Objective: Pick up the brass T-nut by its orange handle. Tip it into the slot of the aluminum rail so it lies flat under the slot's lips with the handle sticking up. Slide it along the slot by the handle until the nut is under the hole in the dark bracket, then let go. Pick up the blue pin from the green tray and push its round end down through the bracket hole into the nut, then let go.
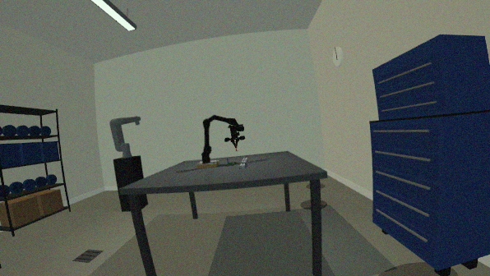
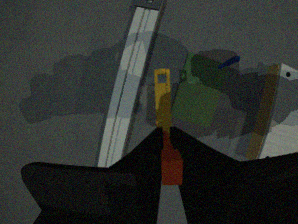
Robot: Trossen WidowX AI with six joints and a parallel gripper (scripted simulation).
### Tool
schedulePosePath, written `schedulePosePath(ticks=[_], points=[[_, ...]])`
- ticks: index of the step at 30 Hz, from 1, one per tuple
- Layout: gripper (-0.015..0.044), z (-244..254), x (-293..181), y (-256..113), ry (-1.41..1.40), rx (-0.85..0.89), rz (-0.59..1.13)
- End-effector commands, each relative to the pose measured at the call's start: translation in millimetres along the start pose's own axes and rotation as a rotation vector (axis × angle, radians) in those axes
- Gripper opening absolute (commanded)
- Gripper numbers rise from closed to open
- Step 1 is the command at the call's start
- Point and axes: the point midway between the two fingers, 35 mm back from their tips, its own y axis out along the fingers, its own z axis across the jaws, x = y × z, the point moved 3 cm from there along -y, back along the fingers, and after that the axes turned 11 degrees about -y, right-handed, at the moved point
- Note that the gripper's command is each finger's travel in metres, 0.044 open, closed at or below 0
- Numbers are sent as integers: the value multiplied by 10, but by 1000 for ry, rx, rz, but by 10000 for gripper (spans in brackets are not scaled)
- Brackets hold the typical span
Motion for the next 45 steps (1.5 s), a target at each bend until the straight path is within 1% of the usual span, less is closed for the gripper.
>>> schedulePosePath(ticks=[1, 45], points=[[-150, 60, -27, -21, 11, 0, 4], [-150, 733, -321, -73, 162, -42, 22]])
